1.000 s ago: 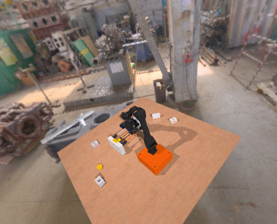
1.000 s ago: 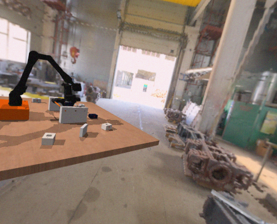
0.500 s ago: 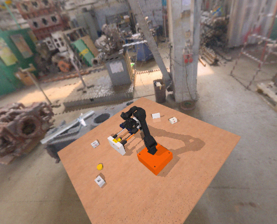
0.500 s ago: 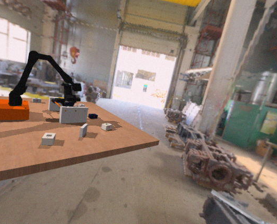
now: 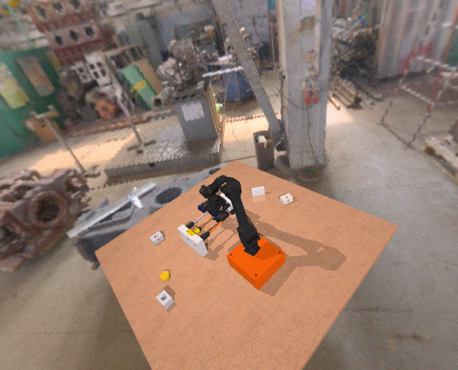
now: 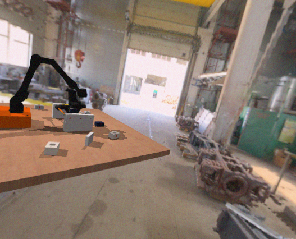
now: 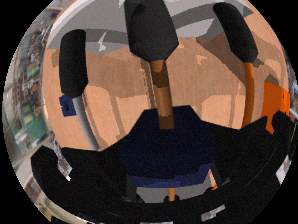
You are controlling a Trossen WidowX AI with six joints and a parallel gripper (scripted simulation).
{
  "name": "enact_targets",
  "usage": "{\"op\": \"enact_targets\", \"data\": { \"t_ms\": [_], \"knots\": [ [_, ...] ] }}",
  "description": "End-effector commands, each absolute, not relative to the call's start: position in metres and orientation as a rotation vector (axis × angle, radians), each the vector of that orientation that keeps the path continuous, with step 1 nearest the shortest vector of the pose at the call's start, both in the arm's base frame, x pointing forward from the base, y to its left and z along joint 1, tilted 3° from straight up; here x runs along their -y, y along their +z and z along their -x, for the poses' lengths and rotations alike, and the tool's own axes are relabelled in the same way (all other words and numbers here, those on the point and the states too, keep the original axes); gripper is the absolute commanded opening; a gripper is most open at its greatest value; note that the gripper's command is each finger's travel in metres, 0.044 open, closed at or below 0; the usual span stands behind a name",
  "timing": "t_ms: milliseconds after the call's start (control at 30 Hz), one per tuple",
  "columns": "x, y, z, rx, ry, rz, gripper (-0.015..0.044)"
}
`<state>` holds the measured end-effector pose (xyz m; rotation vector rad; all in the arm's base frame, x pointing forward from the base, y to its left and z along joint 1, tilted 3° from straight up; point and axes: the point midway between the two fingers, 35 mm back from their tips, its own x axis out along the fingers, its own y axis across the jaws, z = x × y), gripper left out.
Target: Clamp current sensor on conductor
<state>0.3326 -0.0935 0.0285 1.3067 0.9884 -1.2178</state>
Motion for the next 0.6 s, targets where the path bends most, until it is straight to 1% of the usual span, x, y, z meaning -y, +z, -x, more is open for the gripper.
{"op": "enact_targets", "data": {
  "t_ms": [0,367,567],
  "knots": [
    [0.0935,0.0286,-0.3326,-0.989,-1.218,-1.307,0.0257],
    [0.0935,0.0286,-0.3326,-0.989,-1.218,-1.307,0.0257],
    [0.0935,0.0286,-0.3326,-0.989,-1.218,-1.307,0.0414]
  ]
}}
